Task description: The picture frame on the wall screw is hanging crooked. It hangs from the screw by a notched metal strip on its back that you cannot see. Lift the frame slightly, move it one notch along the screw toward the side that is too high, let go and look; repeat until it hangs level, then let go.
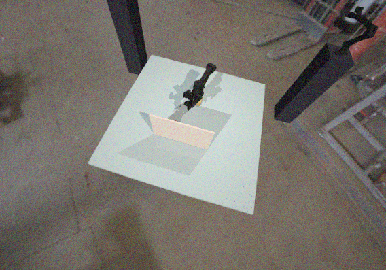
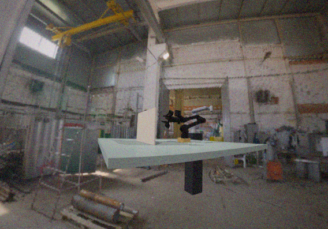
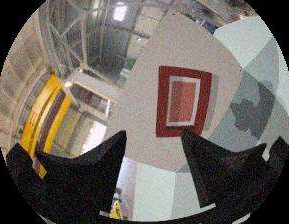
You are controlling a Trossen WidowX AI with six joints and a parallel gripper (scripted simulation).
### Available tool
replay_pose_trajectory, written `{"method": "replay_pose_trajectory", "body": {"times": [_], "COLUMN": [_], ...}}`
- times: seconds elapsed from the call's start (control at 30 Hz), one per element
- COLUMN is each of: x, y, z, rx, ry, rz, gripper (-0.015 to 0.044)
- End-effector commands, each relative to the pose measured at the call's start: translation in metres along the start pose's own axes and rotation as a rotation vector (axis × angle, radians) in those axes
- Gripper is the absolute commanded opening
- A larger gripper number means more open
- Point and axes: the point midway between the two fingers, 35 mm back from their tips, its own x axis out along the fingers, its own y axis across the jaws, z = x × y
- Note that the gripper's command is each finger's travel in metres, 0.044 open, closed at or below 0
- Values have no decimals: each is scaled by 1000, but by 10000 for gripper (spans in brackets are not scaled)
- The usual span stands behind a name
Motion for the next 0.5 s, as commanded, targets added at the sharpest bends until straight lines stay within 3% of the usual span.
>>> {"method": "replay_pose_trajectory", "body": {"times": [0.0, 0.47], "x": [20, 34], "y": [-17, -30], "z": [-5, -14], "rx": [22, 38], "ry": [-4, -10], "rz": [-1, 5], "gripper": [260, 260]}}
